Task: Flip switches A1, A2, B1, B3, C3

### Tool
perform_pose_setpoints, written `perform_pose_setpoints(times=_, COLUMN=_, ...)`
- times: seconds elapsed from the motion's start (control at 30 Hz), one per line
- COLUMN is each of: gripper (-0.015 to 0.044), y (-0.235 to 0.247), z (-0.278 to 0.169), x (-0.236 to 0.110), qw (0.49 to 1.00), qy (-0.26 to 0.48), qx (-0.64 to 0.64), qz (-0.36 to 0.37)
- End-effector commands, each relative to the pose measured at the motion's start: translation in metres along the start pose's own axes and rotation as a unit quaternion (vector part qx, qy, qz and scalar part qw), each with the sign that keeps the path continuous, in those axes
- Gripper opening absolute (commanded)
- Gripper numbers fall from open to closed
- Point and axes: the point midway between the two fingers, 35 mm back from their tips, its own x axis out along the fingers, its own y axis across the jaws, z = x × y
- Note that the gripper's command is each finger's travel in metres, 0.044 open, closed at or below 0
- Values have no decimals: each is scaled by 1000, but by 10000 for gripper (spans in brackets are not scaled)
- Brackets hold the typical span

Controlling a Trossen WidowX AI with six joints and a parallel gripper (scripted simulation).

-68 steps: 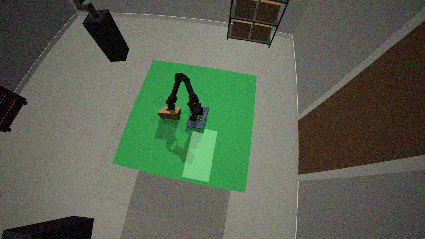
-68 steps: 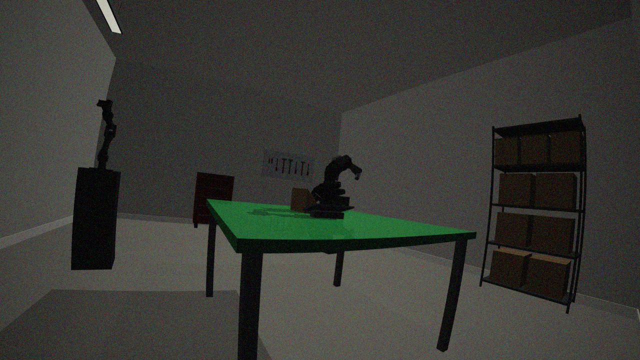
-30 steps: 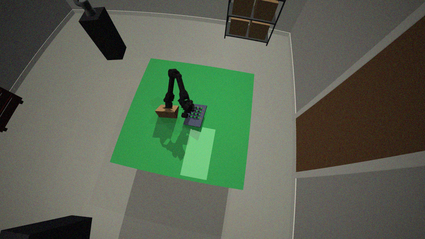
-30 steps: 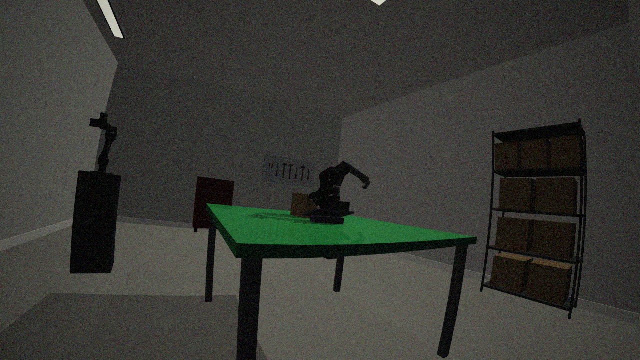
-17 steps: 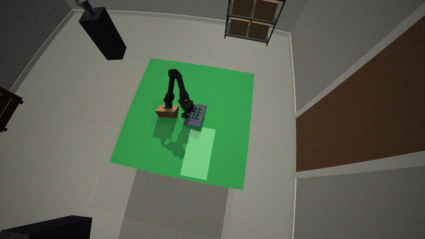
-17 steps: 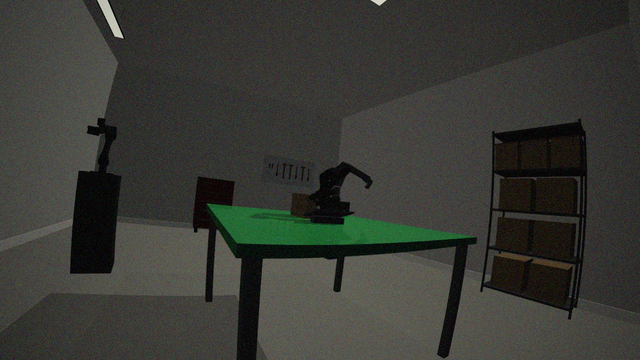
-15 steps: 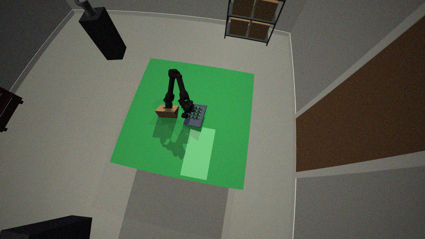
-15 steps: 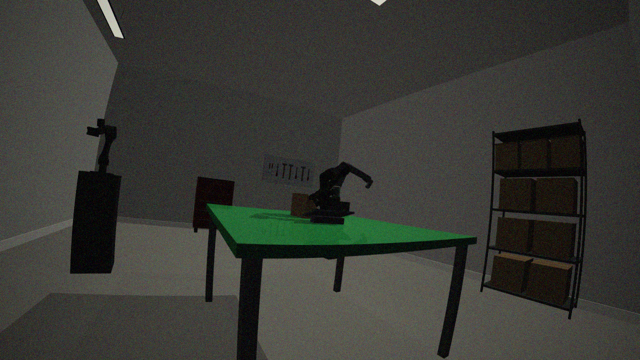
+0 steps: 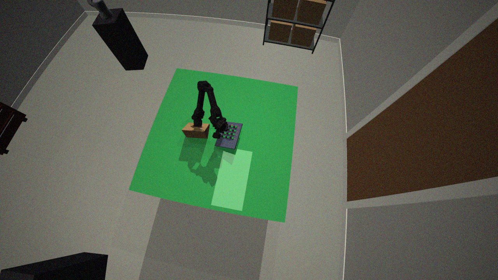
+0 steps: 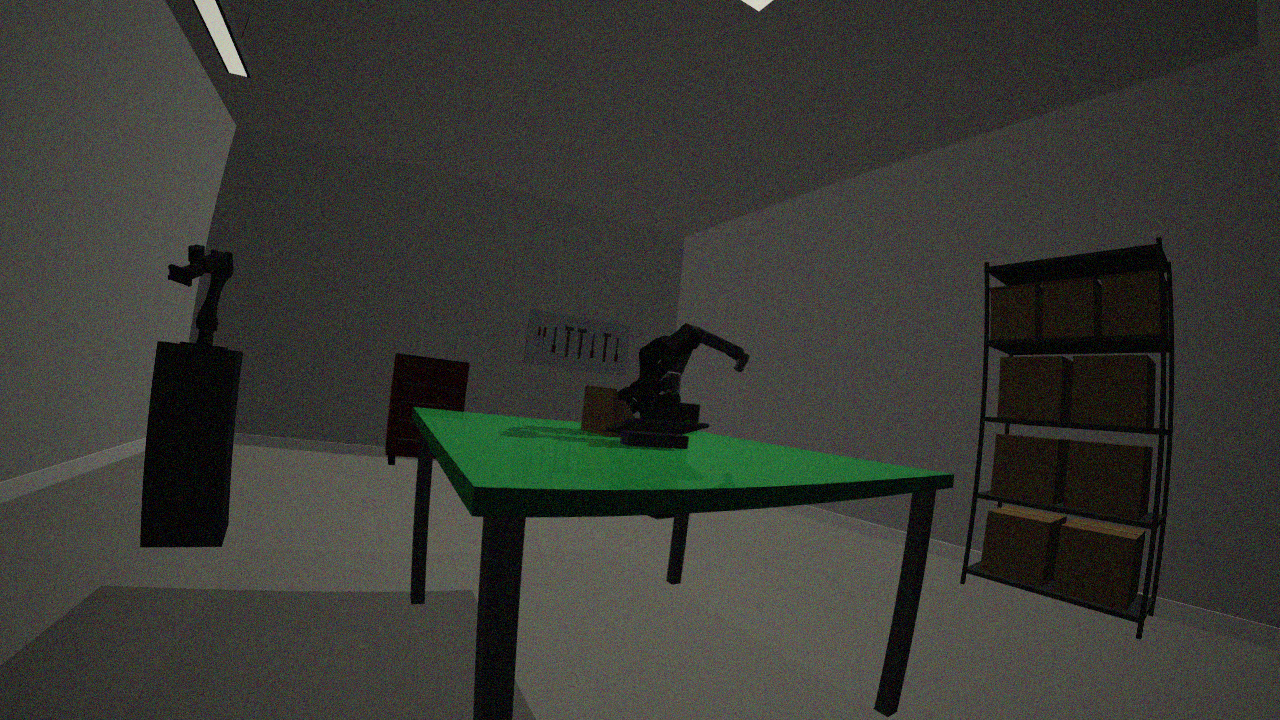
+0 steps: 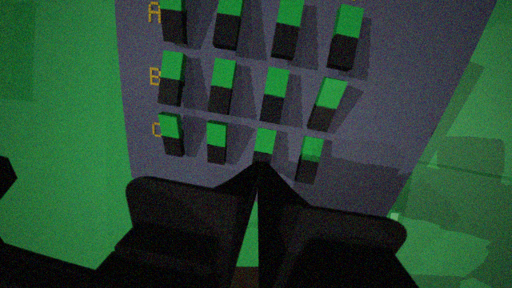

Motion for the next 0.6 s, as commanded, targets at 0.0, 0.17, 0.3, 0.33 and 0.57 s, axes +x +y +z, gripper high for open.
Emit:
perform_pose_setpoints(times=0.0, gripper=0, y=0, z=0, x=1, qw=1000, qy=-1, qx=2, qz=2)
perform_pose_setpoints(times=0.17, gripper=0, y=0, z=0, x=1, qw=1000, qy=-1, qx=2, qz=2)
perform_pose_setpoints(times=0.3, gripper=0, y=0, z=0, x=2, qw=1000, qy=-1, qx=2, qz=2)
perform_pose_setpoints(times=0.33, gripper=0, y=0, z=0, x=2, qw=1000, qy=-1, qx=2, qz=2)
perform_pose_setpoints(times=0.57, gripper=0, y=0, z=0, x=3, qw=1000, qy=-1, qx=2, qz=2)
